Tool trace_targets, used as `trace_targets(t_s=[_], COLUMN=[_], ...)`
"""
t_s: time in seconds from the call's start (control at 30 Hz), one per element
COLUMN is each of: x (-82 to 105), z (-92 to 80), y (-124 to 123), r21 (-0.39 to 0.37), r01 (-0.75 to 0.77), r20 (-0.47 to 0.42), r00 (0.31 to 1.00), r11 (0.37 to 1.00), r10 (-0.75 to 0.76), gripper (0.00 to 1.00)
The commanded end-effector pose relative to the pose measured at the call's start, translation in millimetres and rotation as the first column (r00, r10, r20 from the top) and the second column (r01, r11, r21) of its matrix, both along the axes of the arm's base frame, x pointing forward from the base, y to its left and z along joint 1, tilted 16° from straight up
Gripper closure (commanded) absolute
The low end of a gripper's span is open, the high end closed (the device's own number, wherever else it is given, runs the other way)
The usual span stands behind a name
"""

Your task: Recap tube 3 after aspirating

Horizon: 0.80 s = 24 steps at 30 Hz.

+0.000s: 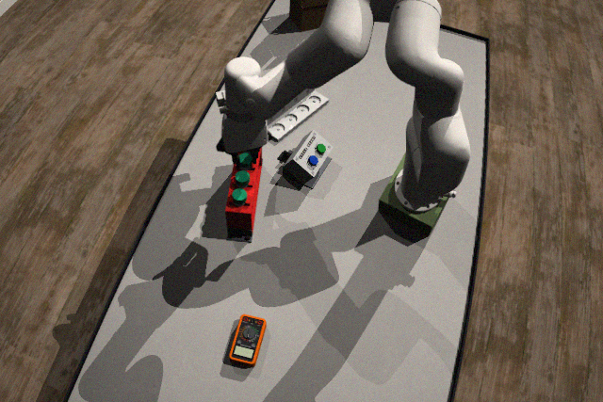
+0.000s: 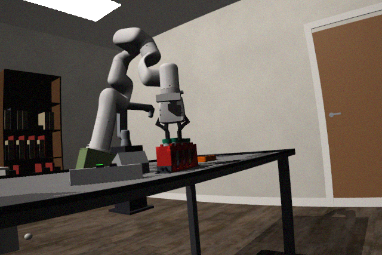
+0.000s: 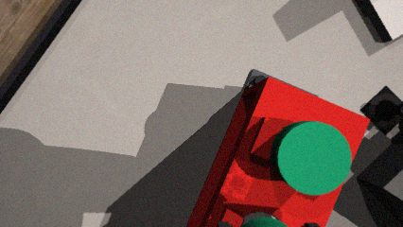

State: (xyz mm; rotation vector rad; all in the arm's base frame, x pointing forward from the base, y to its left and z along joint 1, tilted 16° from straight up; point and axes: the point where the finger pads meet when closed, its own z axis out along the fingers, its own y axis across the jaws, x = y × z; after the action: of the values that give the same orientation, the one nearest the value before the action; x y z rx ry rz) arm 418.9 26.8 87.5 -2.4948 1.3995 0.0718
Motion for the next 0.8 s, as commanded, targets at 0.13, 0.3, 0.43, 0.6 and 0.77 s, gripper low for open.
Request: trace_targets(t_s=[0.13, 0.3, 0.43, 0.6, 0.77], x=[1.1, 1.1, 1.1, 1.1, 1.1], z=[1.1, 0.9, 0.7, 0.6, 0.3], y=[-0.5, -0.5, -0.4, -0.4, -0.3], r21=[0.000, 0.006, 0.014, 0.017, 0.016], r01=[0.001, 0.065, 0.192, 0.285, 0.435], r20=[0.003, -0.015, -0.051, -0.079, -0.126], r00=[1.000, 0.998, 0.980, 0.956, 0.894], r11=[1.000, 0.998, 0.981, 0.958, 0.900], r10=[-0.001, -0.065, -0.191, -0.283, -0.430], gripper=[1.00, 1.00, 1.00, 1.00, 1.00])
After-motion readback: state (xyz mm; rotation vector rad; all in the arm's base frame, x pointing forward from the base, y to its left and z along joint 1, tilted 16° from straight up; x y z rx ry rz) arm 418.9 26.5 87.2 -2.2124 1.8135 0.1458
